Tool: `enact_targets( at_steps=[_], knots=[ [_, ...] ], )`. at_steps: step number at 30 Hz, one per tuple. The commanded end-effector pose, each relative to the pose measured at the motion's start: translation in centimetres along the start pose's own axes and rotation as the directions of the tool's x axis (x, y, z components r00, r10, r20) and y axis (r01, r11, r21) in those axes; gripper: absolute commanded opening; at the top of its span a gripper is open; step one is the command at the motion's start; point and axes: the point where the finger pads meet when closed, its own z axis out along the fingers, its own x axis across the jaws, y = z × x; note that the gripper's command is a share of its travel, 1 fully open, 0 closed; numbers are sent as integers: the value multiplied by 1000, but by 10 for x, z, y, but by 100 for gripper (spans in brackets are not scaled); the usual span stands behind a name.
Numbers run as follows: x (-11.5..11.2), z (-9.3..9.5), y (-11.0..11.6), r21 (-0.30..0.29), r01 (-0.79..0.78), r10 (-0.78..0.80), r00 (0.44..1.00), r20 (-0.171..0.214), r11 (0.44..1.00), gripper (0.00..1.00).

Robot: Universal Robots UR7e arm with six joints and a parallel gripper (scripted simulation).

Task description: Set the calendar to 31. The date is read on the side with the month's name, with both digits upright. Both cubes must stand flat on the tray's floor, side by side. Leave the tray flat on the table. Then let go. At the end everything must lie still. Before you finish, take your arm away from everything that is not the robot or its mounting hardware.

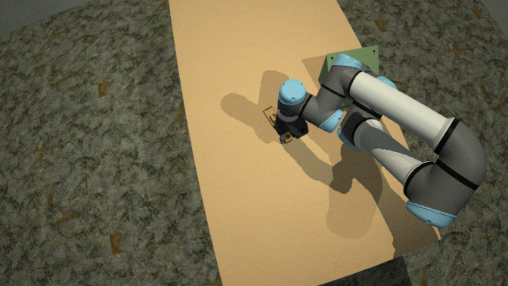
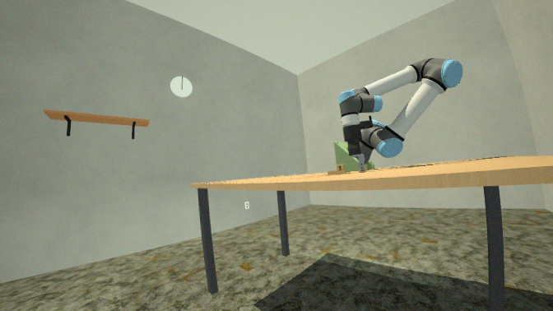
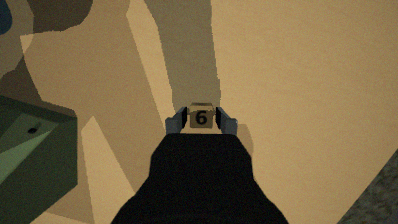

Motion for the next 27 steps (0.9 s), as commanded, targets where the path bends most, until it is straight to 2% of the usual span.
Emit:
enact_targets(
  at_steps=[1, 2, 27],
  knots=[
    [-1, 1, -1, 2, -1, 1, 1000, 1, 1000, 90],
    [-1, 1, -1, 2, -1, 1, 1000, 1, 1000, 60],
    [-1, 1, -1, 2, -1, 1, 1000, 1, 1000, 60]
  ],
)
